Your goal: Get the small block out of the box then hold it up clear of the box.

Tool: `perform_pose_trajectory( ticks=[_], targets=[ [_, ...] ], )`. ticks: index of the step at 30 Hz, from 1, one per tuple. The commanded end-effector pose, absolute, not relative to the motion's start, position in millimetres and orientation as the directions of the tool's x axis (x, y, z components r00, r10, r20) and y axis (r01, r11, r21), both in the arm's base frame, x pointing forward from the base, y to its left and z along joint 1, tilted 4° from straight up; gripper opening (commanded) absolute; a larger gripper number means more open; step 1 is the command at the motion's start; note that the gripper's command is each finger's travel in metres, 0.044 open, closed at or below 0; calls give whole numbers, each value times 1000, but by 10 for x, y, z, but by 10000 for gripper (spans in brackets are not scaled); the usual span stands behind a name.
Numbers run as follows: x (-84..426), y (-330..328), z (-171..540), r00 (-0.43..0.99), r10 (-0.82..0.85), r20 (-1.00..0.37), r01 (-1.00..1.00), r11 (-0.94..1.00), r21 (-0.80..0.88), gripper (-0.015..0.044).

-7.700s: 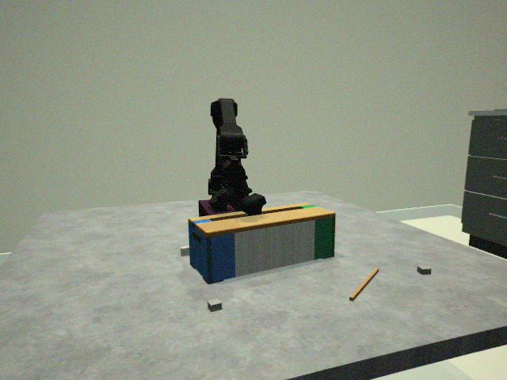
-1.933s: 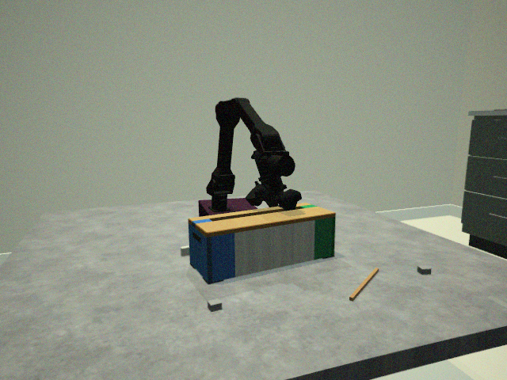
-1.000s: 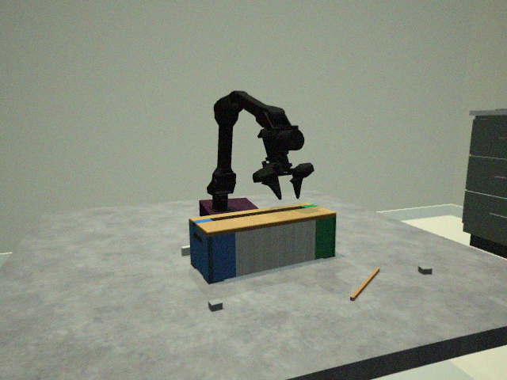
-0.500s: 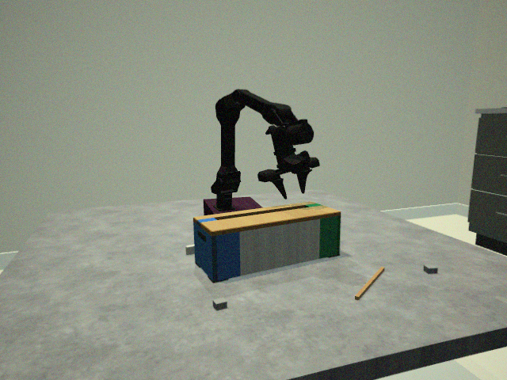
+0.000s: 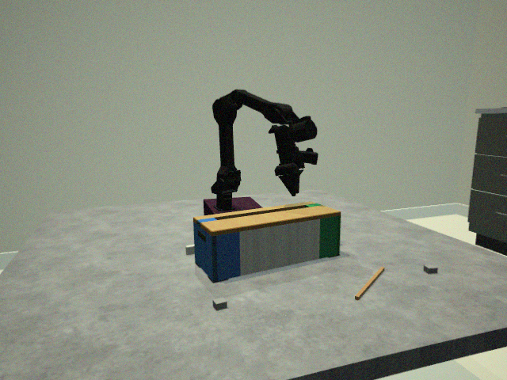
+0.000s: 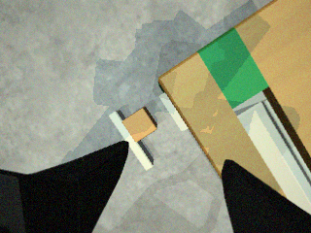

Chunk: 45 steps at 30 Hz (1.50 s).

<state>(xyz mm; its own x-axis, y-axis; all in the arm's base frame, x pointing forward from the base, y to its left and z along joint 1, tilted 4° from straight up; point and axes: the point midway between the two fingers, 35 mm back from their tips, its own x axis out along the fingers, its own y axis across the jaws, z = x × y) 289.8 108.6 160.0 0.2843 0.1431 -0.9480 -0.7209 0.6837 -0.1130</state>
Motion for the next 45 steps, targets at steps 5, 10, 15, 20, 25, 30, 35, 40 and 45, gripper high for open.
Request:
perform_pose_trajectory(
  ticks=[5,10,15,20,25,30,35,40,45],
  targets=[
    [2754,1195,1608,392,58,-918,-829,-410,-380,285],
    [2724,1228,1621,420,47,-906,-660,-670,-340,285],
    [2691,1264,1638,450,36,-892,-432,-865,-253,285],
    [2663,1294,1653,477,28,-879,-176,-976,-127,285],
    [2649,1308,1661,490,25,-872,-14,-999,-36,285],
    [2649,1308,1661,490,25,-872,-14,-999,-36,285],
    [2649,1308,1661,490,25,-872,-14,-999,-36,285],
    [2649,1308,1661,490,25,-872,-14,-999,-36,285],
    [2701,1321,1472,493,24,-870,-28,-999,-44,285]
  ],
)
